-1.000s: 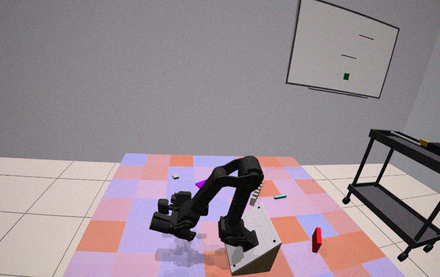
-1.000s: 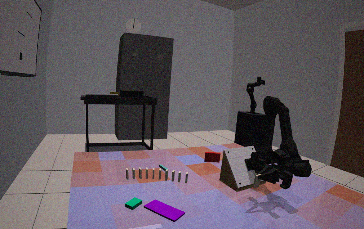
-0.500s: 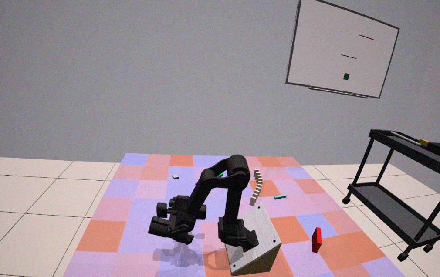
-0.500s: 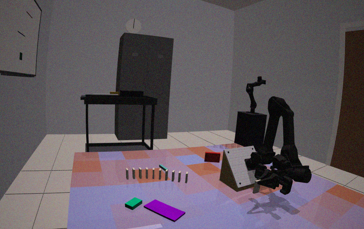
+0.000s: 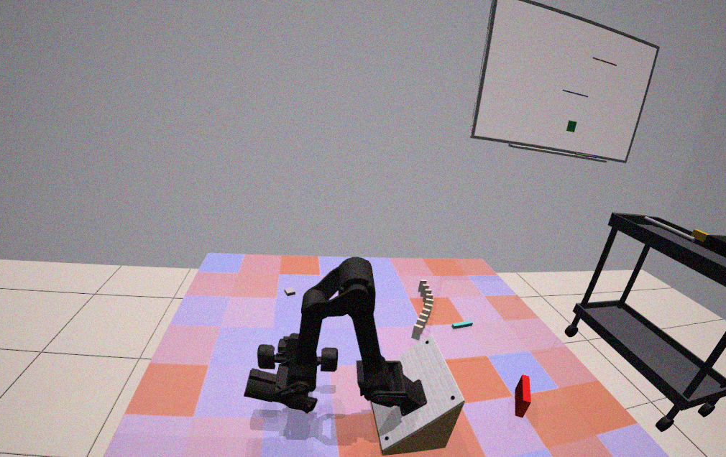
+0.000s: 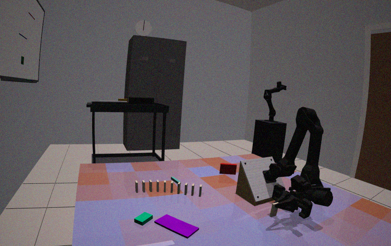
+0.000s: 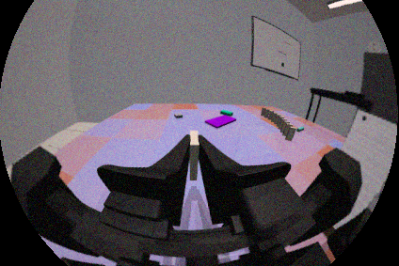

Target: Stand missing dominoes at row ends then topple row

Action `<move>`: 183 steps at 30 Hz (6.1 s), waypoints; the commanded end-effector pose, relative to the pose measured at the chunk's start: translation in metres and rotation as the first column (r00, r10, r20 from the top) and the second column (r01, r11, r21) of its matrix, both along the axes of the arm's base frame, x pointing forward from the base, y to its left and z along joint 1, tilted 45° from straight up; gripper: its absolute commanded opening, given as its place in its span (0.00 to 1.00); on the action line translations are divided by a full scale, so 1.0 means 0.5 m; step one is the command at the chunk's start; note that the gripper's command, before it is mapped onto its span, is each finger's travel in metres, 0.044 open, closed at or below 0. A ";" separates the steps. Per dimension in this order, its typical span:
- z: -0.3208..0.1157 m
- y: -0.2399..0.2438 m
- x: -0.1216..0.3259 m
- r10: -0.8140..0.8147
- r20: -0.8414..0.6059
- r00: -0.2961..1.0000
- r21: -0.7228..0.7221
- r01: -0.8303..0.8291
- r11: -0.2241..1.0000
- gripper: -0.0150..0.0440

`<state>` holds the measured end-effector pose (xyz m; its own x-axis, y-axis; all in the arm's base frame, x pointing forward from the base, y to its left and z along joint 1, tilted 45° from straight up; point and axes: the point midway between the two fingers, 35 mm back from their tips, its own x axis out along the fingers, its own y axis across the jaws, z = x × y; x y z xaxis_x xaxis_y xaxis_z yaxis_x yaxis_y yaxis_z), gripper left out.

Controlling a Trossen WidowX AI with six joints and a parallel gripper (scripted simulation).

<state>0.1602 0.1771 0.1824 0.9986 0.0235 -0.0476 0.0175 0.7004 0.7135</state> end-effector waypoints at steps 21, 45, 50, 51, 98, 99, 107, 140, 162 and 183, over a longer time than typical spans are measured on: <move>-0.094 0.060 0.000 -0.002 0.001 1.000 -0.006 0.002 1.000 0.29; -0.095 0.061 0.000 -0.002 0.001 1.000 -0.006 0.002 1.000 0.87; -0.077 0.047 0.001 -0.001 0.000 1.000 -0.006 0.001 1.000 1.00; -0.066 0.038 0.002 -0.001 0.000 1.000 -0.006 0.001 1.000 1.00; -0.008 -0.070 0.090 0.640 -0.767 0.042 -0.427 -0.778 -0.461 1.00; 0.007 -0.067 0.079 0.681 -0.732 -0.001 -0.451 -0.749 -0.486 1.00; 0.032 -0.062 0.065 0.739 -0.672 -0.052 -0.498 -0.707 -0.503 1.00; -0.070 0.041 0.059 0.741 -0.669 -0.051 -0.500 -0.706 -0.501 1.00; -0.080 0.051 0.059 0.742 -0.669 -0.051 -0.501 -0.706 -0.500 0.44; 0.097 -0.127 0.074 0.728 -0.684 -0.048 -0.489 -0.710 -0.506 0.44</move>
<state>0.2047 0.1399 0.1941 -0.0147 0.6796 -0.7334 -0.9988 0.0236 0.0420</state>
